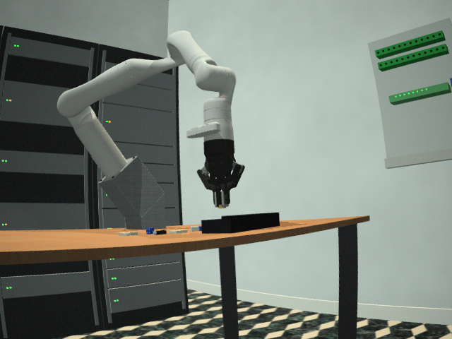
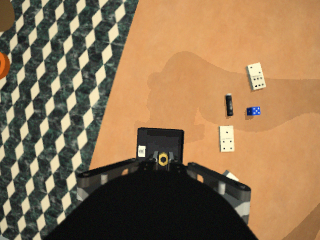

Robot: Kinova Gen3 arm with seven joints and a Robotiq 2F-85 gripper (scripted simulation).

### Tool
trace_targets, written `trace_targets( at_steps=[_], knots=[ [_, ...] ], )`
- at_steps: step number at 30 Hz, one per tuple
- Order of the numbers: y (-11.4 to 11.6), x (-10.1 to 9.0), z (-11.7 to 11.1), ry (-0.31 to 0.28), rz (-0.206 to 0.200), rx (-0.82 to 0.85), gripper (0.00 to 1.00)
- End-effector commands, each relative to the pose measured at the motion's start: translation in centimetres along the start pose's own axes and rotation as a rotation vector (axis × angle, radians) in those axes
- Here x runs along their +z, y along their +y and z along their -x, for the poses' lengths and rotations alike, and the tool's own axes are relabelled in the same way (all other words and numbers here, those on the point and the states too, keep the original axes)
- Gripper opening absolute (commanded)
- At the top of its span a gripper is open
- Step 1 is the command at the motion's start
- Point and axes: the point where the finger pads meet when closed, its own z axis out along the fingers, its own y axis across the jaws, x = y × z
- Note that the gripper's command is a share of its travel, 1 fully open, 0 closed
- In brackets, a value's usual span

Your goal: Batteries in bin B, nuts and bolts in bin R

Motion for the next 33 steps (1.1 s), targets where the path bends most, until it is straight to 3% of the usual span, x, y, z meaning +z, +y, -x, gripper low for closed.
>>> trace_targets(
  at_steps=[1,7,33],
  knots=[
    [-0.1,-0.1,0.1,0.0,-0.002,-0.001,0.11],
    [0.0,-0.1,0.1,0.0,-0.002,-0.001,0.11],
    [0.0,4.3,0.0,0.0,-0.002,-0.001,0.11]
  ],
)
